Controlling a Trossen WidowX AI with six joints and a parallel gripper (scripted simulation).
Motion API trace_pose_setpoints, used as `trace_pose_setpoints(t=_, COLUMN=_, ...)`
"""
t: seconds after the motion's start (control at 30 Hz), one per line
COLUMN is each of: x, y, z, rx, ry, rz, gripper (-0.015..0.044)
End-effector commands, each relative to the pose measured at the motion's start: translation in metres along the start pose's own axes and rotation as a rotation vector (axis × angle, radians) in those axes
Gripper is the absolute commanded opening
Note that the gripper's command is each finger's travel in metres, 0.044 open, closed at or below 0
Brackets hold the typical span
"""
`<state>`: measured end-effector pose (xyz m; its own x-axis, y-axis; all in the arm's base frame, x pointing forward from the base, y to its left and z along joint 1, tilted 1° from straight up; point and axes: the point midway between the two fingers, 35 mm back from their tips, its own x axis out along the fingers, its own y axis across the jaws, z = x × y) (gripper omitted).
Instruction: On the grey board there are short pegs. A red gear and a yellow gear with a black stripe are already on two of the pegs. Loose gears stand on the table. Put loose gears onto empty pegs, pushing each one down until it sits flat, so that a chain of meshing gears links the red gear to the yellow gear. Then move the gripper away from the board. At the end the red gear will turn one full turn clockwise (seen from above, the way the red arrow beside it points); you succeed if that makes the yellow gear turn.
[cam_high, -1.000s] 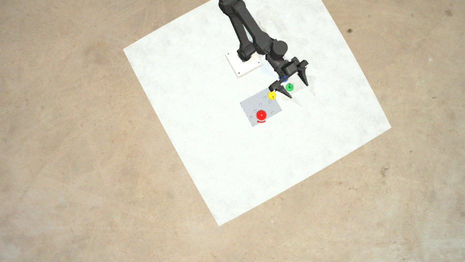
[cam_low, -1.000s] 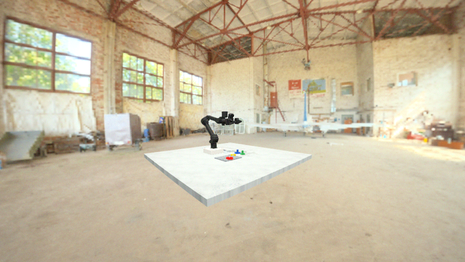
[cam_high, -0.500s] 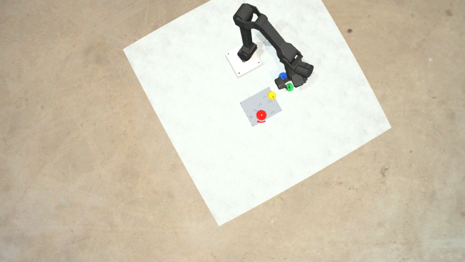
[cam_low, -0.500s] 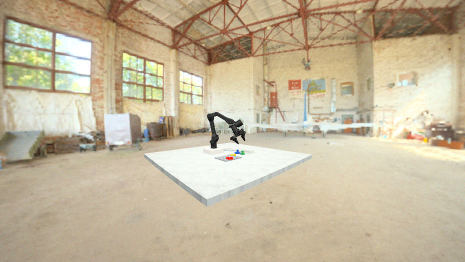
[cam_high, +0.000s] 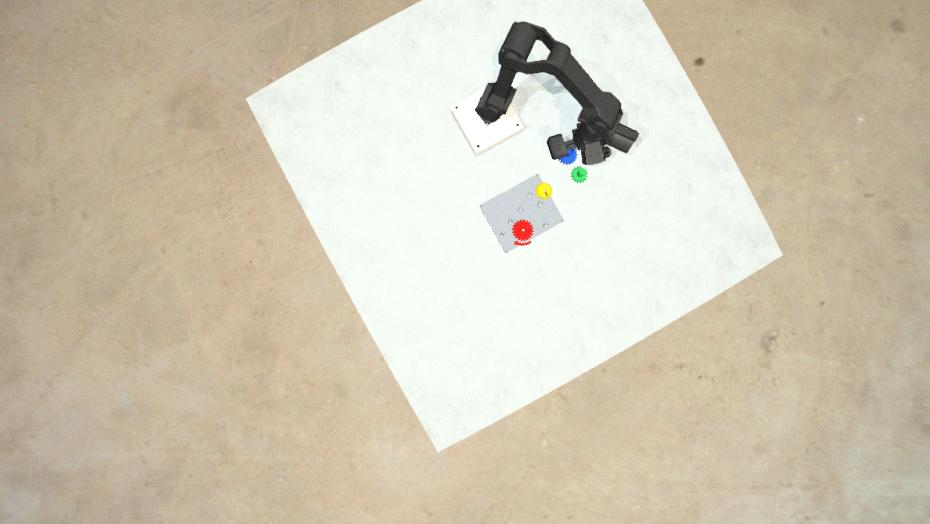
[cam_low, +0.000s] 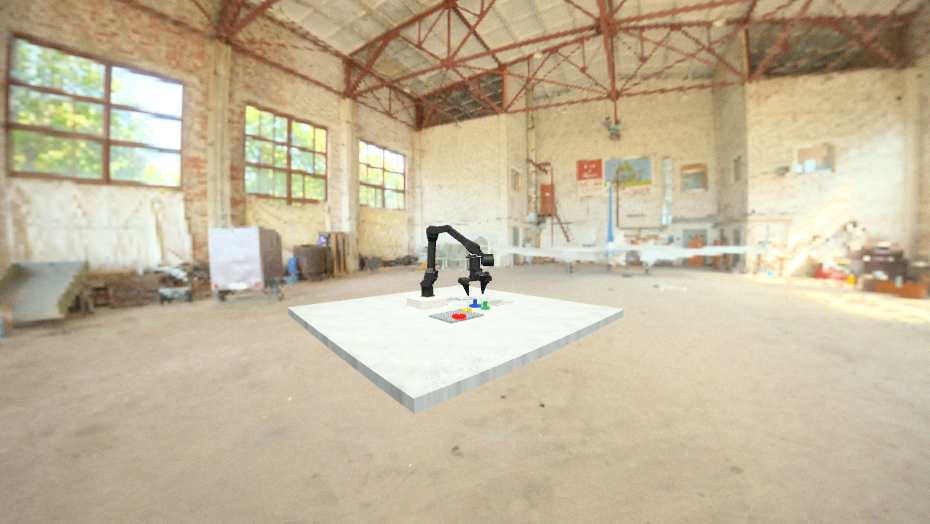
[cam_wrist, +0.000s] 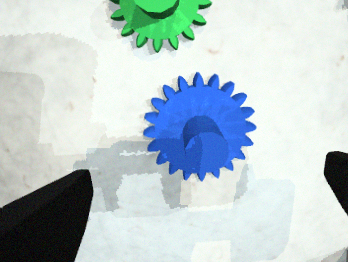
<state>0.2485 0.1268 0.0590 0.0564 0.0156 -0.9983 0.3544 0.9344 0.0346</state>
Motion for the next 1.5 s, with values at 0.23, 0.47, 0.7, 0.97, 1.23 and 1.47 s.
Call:
trace_pose_setpoints(t=0.23, x=0.019, y=-0.001, z=-0.002, rx=0.005, ry=0.014, rz=-0.013, gripper=0.0440)
trace_pose_setpoints(t=0.47, x=0.030, y=-0.001, z=-0.003, rx=0.005, ry=0.014, rz=-0.013, gripper=0.0440)
trace_pose_setpoints(t=0.7, x=0.037, y=-0.002, z=-0.003, rx=0.005, ry=0.014, rz=-0.013, gripper=0.0440)
trace_pose_setpoints(t=0.97, x=0.037, y=-0.002, z=-0.003, rx=0.005, ry=0.014, rz=-0.013, gripper=0.0282)
trace_pose_setpoints(t=1.23, x=0.037, y=-0.002, z=-0.003, rx=0.005, ry=0.014, rz=-0.013, gripper=0.0072)
trace_pose_setpoints(t=1.47, x=0.037, y=-0.002, z=-0.003, rx=0.005, ry=0.014, rz=-0.013, gripper=0.0006)
